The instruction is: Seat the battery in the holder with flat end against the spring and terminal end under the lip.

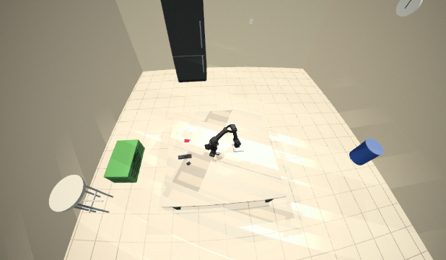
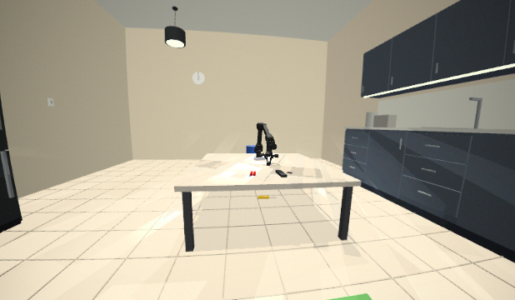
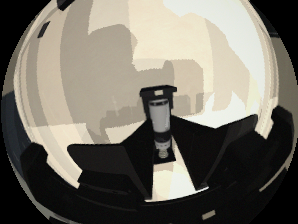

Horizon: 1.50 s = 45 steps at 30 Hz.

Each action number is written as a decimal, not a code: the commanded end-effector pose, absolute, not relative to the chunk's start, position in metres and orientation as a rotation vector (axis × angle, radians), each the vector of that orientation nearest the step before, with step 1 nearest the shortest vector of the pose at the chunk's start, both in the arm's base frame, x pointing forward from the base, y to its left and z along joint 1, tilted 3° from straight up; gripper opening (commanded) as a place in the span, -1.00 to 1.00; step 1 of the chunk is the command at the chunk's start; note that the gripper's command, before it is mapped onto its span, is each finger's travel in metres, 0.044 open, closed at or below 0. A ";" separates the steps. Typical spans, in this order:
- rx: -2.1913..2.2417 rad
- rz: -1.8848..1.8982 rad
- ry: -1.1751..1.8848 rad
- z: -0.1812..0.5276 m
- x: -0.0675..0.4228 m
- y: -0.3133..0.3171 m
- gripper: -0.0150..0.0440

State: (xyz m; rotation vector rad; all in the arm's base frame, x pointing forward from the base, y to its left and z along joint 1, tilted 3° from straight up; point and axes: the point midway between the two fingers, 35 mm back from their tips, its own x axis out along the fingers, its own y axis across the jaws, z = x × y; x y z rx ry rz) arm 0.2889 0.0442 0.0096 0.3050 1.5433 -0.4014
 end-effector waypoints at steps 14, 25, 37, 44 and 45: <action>0.304 -0.399 1.547 0.009 0.290 0.044 0.05; 0.306 -0.402 1.546 0.024 0.290 0.045 0.05; 0.305 -0.402 1.548 0.071 0.291 0.047 0.68; 0.306 -0.402 1.546 0.094 0.287 0.047 1.00; 0.306 -0.402 1.546 0.094 0.287 0.047 1.00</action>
